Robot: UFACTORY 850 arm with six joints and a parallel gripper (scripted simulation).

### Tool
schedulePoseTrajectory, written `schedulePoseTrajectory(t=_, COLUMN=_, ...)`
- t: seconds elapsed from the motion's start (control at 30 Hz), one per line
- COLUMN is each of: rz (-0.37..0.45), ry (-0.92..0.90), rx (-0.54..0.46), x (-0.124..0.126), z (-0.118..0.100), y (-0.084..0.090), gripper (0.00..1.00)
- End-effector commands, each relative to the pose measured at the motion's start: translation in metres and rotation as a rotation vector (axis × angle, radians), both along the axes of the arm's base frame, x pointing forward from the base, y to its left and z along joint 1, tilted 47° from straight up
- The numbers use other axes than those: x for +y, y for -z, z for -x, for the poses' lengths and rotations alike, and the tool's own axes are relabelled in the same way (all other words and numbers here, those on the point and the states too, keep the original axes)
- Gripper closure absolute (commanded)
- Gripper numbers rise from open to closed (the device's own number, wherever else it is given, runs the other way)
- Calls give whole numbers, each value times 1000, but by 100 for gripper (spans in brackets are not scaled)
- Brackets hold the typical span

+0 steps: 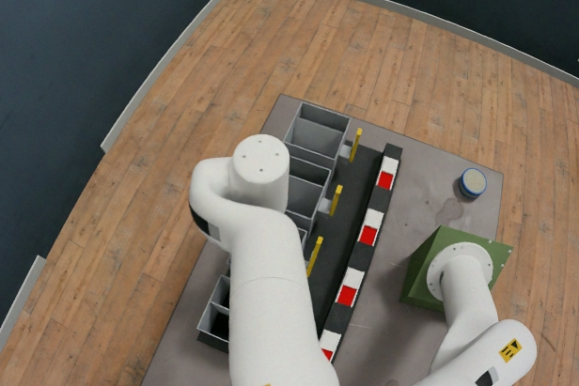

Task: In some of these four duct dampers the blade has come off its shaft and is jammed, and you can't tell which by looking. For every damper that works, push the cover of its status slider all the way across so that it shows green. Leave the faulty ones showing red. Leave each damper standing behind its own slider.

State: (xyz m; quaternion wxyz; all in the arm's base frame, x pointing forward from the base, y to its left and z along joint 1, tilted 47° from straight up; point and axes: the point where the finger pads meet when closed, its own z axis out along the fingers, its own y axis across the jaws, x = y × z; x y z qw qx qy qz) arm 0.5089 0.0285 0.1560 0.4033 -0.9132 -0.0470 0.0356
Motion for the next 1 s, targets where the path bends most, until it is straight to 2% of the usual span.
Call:
schedulePoseTrajectory(t=0.0, rz=-119, ry=5, rx=14, x=-11, z=34, y=22, gripper=61)
schedulePoseTrajectory(t=0.1, rz=-126, ry=6, rx=14, x=-12, z=36, y=23, gripper=61)
schedulePoseTrajectory(t=0.13, rz=-181, ry=5, rx=23, x=-17, z=51, y=34, gripper=61)
schedulePoseTrajectory(t=0.53, rz=-390, ry=13, rx=44, x=-35, z=109, y=70, gripper=61)
schedulePoseTrajectory(t=0.97, rz=-392, ry=13, rx=44, x=-35, z=110, y=71, gripper=61)
